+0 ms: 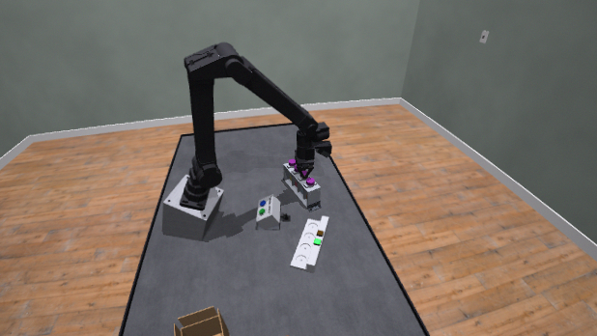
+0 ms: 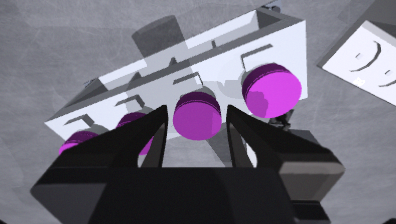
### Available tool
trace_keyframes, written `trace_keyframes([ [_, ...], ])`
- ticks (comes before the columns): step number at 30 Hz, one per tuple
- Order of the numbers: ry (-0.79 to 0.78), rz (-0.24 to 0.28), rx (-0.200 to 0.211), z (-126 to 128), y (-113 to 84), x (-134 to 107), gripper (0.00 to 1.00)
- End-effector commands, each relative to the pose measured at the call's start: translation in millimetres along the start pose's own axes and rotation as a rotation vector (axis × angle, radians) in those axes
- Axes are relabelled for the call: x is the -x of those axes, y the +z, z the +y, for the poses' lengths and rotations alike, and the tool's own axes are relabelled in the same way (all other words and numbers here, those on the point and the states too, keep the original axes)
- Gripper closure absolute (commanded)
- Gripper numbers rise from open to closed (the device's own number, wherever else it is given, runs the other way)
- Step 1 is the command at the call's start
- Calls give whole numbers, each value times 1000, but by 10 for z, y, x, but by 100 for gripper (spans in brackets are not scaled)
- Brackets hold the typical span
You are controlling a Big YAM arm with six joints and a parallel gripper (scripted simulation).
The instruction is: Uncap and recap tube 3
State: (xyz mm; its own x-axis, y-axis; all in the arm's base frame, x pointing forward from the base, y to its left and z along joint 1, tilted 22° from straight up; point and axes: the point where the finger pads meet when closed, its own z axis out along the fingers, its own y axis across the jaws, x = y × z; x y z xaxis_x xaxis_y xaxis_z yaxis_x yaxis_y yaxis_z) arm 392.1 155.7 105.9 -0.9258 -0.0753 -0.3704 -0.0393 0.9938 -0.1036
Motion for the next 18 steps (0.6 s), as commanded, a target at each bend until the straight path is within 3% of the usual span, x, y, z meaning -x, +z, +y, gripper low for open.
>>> trace_keyframes([
  [1, 18, -21, 8, 26, -81, 120, 51],
  [4, -68, -38, 12, 37, -180, 219, 51],
  [18, -587, -40, 6, 43, -180, 216, 51],
])
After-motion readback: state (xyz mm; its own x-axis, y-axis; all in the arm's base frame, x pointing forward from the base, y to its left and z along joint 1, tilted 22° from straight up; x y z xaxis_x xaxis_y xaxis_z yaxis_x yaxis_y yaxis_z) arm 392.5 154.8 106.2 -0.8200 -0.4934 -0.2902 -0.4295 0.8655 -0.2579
